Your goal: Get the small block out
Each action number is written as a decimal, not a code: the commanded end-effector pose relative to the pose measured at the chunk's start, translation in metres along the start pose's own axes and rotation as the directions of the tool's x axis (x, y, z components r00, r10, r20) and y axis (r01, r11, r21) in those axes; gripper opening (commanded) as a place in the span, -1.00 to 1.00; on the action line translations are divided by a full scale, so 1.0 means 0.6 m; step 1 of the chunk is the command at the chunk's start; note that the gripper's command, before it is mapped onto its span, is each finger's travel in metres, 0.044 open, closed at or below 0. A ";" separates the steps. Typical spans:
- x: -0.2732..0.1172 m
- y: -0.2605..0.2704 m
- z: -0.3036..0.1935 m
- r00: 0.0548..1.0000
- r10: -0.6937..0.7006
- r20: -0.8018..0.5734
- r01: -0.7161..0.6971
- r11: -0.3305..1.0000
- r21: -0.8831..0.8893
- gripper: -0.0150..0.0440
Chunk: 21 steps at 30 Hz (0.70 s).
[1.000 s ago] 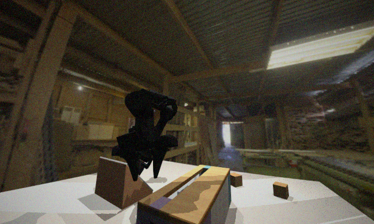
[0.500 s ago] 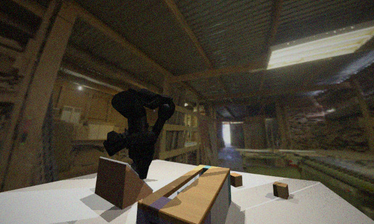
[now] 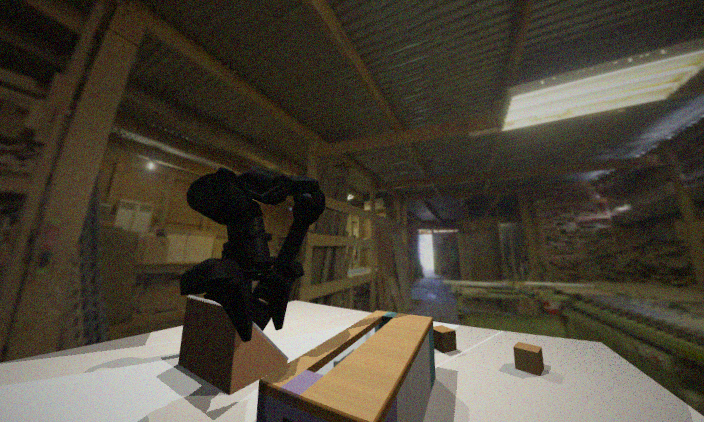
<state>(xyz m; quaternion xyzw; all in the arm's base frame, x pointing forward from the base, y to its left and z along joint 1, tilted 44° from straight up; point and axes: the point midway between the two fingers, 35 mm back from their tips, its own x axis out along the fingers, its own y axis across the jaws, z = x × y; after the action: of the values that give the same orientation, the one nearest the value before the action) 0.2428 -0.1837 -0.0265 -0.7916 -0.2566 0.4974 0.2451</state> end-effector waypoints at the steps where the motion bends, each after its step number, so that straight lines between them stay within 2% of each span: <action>1: -0.001 0.000 0.001 1.000 -0.008 -0.012 0.009 0.996 0.092 0.47; 7: 0.003 0.001 0.003 1.000 -0.007 -0.012 0.009 0.996 0.092 0.47; 14: 0.140 -0.001 0.063 1.000 -0.009 -0.014 0.010 0.996 0.092 0.47; 21: 0.145 -0.002 0.065 1.000 -0.009 -0.014 0.011 0.996 0.092 0.47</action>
<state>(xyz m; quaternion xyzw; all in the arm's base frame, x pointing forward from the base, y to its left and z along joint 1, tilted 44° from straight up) 0.2373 -0.1213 -0.0965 -0.7770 -0.2397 0.5061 0.2874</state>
